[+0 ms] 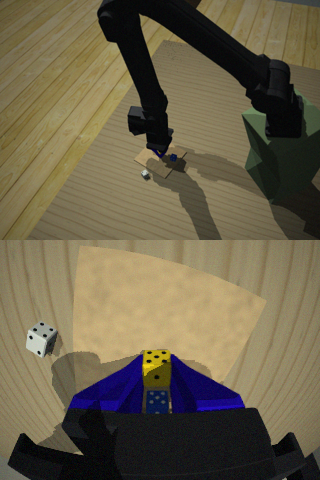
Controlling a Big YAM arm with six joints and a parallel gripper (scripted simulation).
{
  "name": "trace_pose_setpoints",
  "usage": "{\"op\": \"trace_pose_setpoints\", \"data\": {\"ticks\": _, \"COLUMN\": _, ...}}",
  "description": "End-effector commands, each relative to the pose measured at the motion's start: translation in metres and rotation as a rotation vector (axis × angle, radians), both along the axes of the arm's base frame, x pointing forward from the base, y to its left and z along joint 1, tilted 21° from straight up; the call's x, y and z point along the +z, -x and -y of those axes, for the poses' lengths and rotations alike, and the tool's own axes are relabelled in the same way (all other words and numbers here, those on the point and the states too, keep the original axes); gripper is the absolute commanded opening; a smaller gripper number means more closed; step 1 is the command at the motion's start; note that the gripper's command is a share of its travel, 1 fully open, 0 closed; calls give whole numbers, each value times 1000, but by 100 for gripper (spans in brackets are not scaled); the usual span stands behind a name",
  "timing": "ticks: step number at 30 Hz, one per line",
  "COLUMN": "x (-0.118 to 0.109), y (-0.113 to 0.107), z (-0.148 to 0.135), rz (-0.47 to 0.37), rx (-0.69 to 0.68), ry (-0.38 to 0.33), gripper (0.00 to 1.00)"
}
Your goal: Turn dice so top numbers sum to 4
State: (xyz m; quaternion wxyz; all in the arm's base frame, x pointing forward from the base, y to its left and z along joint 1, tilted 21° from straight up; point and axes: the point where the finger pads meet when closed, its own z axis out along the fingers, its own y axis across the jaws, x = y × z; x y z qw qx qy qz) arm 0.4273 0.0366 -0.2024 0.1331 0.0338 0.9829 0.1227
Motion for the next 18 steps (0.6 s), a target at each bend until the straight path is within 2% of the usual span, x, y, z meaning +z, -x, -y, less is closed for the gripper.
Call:
{"op": "trace_pose_setpoints", "data": {"ticks": 1, "x": 12, "y": -15, "z": 1, "rz": 32, "rx": -15, "ry": 0, "gripper": 15}}
{"op": "trace_pose_setpoints", "data": {"ticks": 18, "x": 12, "y": -13, "z": 0, "rz": 23, "rx": -14, "ry": 1, "gripper": 15}}
